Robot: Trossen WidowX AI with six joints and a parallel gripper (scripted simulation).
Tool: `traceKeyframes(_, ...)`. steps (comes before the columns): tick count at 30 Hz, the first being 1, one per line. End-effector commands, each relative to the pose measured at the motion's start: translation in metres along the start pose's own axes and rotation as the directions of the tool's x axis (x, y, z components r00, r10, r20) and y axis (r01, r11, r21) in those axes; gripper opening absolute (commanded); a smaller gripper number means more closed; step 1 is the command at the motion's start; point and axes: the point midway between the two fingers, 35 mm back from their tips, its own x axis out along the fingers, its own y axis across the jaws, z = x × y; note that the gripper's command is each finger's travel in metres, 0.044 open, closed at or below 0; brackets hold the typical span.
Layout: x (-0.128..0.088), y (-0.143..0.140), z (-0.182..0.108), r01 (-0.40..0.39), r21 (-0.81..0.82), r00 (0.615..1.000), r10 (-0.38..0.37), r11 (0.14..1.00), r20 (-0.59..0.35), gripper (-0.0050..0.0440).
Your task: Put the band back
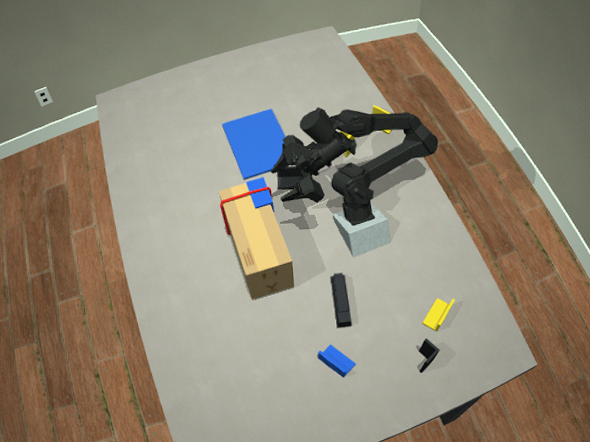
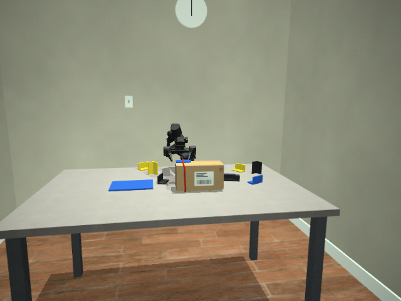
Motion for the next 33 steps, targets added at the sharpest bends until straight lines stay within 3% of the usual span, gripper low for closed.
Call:
traceKeyframes(1,0.0,0.0,0.0,-0.003,-0.001,1.0,0.003,1.0,0.003,0.044)
traceKeyframes(22,0.0,0.0,0.0,-0.006,0.001,1.0,0.006,1.0,-0.001,0.044)
traceKeyframes(26,-0.011,0.002,0.005,-0.041,0.036,0.997,0.043,0.999,-0.07,0.044)
traceKeyframes(33,-0.021,-0.004,0.011,-0.023,0.033,0.991,0.027,0.999,-0.133,0.044)
